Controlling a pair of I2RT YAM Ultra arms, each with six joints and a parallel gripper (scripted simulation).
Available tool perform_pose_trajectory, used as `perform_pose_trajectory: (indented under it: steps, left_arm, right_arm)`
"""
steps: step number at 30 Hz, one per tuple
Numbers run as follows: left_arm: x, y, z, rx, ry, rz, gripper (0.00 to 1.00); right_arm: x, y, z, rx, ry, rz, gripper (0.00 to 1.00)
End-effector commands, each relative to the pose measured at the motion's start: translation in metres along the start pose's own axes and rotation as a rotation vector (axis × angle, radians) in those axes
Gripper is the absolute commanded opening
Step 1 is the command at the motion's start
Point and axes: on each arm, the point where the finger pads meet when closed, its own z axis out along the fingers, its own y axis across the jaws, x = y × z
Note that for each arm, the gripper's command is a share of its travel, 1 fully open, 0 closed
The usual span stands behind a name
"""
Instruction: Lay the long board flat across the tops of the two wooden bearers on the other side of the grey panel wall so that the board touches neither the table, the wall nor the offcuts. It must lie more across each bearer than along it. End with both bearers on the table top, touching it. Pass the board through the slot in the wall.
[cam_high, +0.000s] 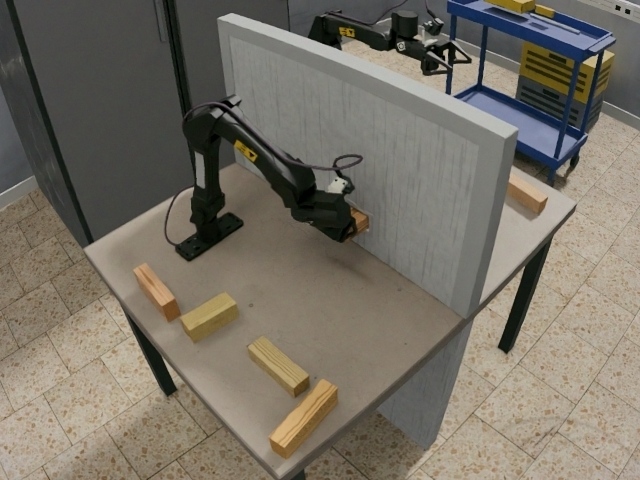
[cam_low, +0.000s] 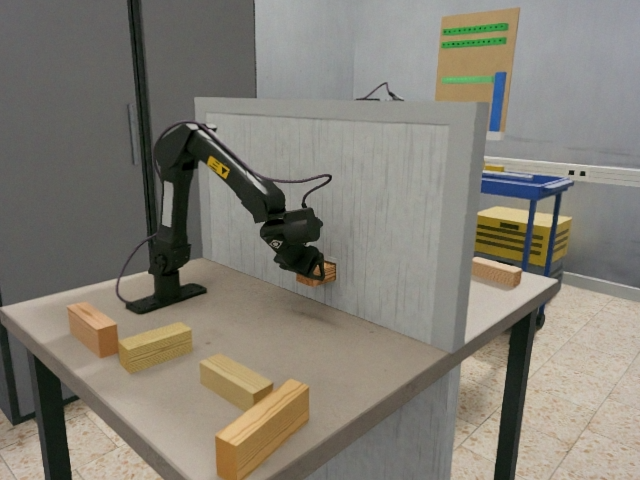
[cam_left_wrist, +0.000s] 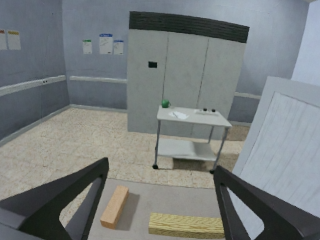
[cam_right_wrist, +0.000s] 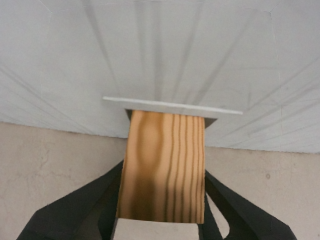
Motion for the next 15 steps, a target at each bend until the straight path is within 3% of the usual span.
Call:
perform_pose_trajectory:
  steps: [1, 15]
  left_arm:
    - [-0.016, 0.0, -0.007, -0.004, -0.051, -0.003, 1.0]
    - [-0.016, 0.0, -0.007, -0.004, -0.051, -0.003, 1.0]
  right_arm:
    - [-0.034, -0.01, -0.016, 0.019, -0.102, -0.038, 0.0]
    - [-0.048, -0.011, -0.02, 0.041, -0.116, -0.078, 0.0]
